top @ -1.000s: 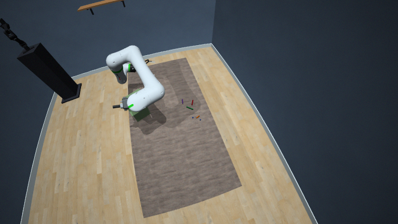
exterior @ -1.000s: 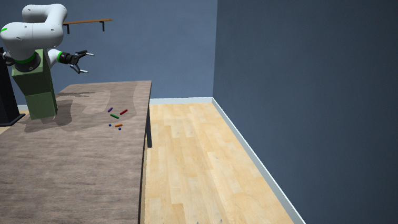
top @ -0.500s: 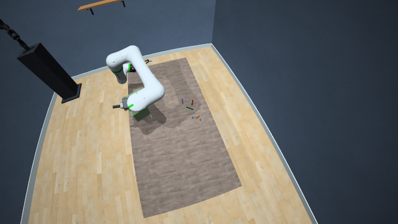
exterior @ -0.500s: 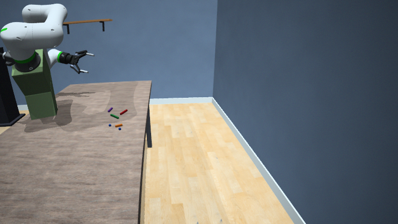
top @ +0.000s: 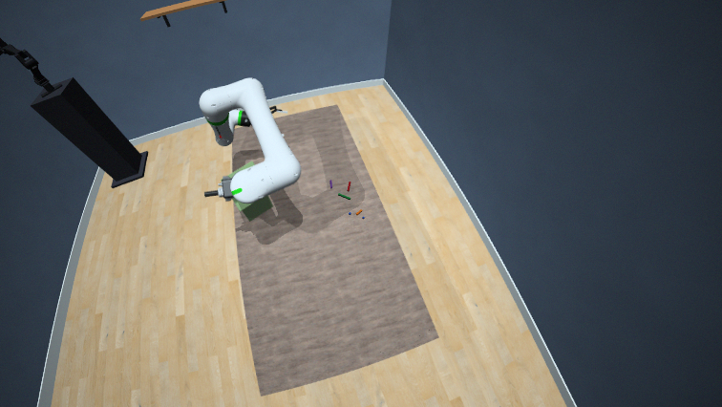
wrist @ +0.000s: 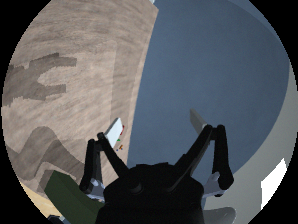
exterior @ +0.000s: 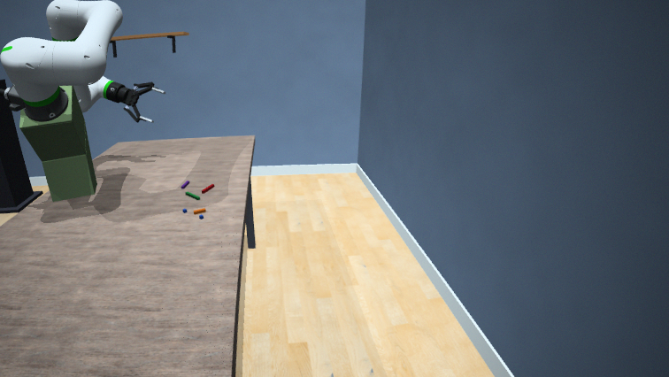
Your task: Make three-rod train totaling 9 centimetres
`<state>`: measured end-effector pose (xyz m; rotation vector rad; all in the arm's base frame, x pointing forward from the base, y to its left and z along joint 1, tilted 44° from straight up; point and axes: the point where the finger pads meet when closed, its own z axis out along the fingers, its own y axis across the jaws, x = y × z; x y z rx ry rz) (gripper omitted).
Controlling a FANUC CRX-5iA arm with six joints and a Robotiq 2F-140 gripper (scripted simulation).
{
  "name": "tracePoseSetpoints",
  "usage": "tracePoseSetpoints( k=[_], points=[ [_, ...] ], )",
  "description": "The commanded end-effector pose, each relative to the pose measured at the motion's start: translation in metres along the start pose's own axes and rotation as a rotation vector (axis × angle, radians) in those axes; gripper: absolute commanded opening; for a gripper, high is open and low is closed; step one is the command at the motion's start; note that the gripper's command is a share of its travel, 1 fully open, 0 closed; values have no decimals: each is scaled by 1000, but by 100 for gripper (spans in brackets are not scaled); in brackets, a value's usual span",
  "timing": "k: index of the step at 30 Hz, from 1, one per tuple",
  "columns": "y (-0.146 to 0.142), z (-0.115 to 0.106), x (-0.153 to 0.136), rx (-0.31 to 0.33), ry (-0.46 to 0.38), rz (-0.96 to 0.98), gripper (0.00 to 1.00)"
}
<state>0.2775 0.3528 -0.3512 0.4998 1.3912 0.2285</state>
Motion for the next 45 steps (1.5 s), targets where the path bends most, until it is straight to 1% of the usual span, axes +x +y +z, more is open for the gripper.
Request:
tracePoseSetpoints(
  k=[1,2,4,6,13,19,21,22,25,32,36,38,39,45],
  points=[
    [11,36,-6,108,26,126,100],
    [12,44,-7,131,28,153,100],
    [12,44,-7,131,28,153,100],
    [16,74,-15,214,29,253,100],
    [15,128,-35,357,12,435,100],
    [7,176,-59,477,-24,601,100],
    [7,176,-59,477,-24,601,100],
    [1,198,-71,531,-47,679,100],
    [-6,216,-83,574,-69,744,100],
    [-31,265,-121,694,-148,937,100],
    [-48,289,-144,756,-202,1046,100],
    [-48,289,-144,756,-202,1046,100],
    [-63,304,-162,797,-245,1124,100],
    [-92,329,-198,867,-333,1268,100]
  ],
)
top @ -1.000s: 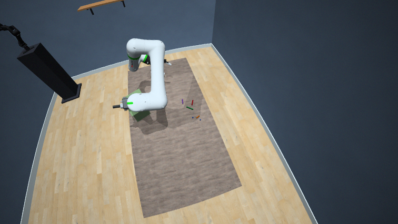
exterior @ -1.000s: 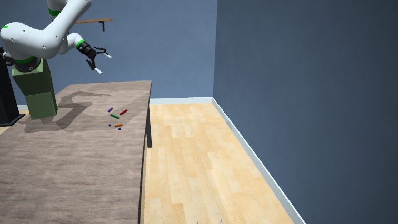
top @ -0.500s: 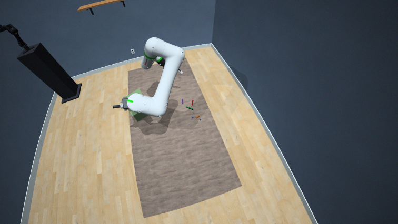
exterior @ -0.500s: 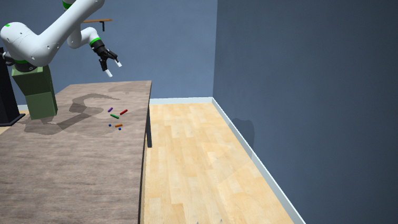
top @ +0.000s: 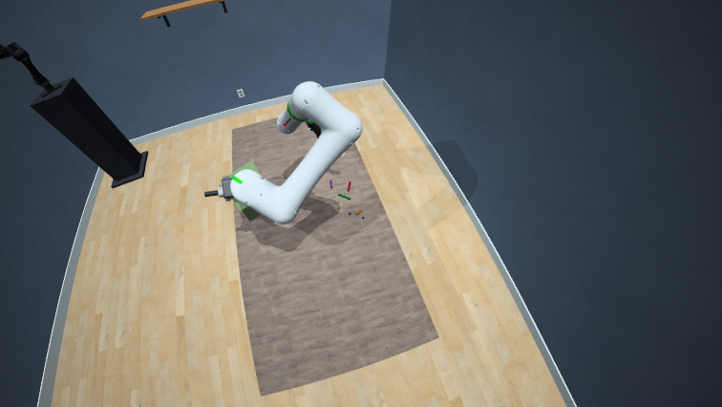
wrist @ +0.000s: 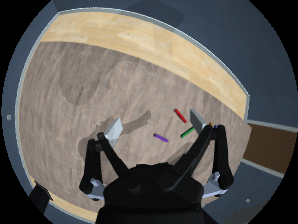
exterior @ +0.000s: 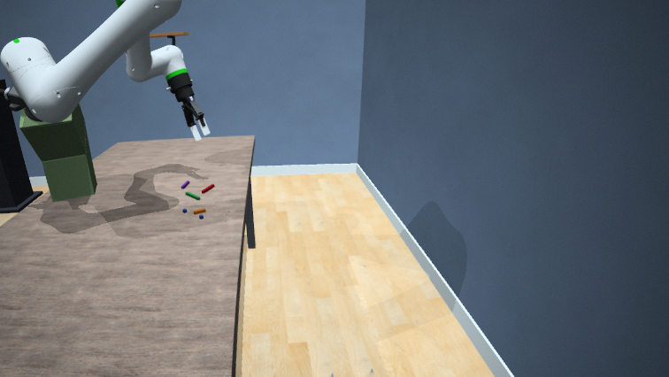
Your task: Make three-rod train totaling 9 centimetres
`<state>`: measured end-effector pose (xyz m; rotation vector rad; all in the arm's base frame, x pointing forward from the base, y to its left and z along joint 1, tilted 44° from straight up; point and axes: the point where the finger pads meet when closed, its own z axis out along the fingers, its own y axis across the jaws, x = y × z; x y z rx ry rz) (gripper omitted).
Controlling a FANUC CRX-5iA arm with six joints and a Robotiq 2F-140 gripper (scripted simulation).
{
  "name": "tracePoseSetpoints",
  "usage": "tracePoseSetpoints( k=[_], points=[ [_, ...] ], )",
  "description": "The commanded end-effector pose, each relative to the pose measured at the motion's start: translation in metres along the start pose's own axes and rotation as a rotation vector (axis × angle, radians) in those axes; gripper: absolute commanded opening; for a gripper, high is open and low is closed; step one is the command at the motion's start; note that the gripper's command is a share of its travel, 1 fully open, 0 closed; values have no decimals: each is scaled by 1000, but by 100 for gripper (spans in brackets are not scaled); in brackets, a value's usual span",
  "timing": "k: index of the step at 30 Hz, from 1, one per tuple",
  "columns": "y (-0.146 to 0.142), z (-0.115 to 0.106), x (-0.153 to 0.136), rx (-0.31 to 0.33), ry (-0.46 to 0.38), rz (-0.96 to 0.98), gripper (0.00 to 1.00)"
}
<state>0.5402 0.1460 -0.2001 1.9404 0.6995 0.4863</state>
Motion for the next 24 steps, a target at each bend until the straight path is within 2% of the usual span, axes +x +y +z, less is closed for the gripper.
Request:
tracePoseSetpoints(
  k=[1,8,10,11,15,24],
  points=[
    [30,24,-14,50,-29,129,100],
    [77,59,-50,103,-106,349,100],
    [77,59,-50,103,-106,349,100],
    [95,71,-68,120,-139,440,100],
    [115,84,-90,137,-176,547,100],
    [163,110,-160,164,-282,842,100]
  ],
)
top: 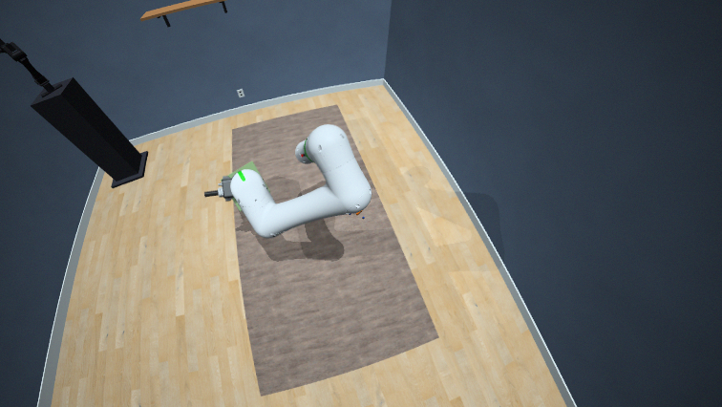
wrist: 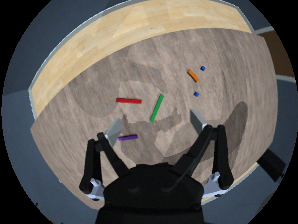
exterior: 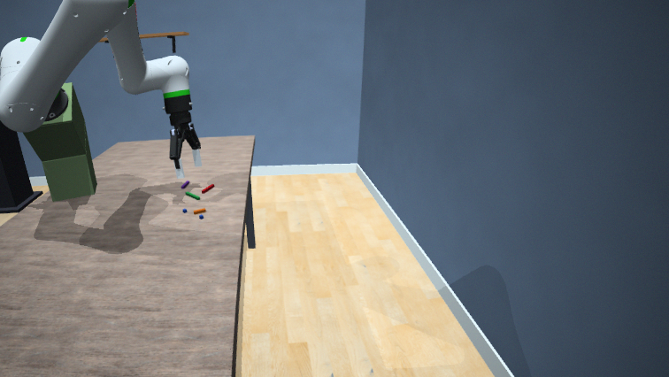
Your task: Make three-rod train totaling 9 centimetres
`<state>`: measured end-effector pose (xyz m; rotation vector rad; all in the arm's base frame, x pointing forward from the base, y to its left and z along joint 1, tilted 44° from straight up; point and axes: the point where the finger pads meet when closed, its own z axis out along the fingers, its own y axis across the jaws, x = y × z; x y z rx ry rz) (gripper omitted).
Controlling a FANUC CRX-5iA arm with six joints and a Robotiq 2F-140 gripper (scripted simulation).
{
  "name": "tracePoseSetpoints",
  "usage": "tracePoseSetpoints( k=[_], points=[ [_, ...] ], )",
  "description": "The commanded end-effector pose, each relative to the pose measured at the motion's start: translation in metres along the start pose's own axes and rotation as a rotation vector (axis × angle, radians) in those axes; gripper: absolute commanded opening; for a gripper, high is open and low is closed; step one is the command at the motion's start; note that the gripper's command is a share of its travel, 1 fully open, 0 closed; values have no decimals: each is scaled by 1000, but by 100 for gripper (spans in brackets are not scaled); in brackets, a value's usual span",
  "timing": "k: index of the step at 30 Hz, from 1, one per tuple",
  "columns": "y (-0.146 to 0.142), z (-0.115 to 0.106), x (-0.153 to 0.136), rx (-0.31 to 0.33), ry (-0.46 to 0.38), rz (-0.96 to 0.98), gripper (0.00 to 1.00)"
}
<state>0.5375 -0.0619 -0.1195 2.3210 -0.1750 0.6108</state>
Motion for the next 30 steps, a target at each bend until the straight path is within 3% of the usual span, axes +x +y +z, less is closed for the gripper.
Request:
tracePoseSetpoints(
  k=[1,3,5,14,30],
  points=[
    [39,11,-7,26,-30,140,100],
    [39,11,-7,26,-30,140,100],
    [71,18,-18,31,-64,261,100],
    [136,27,-50,31,-134,525,100],
    [143,27,-54,30,-141,554,100]
  ],
)
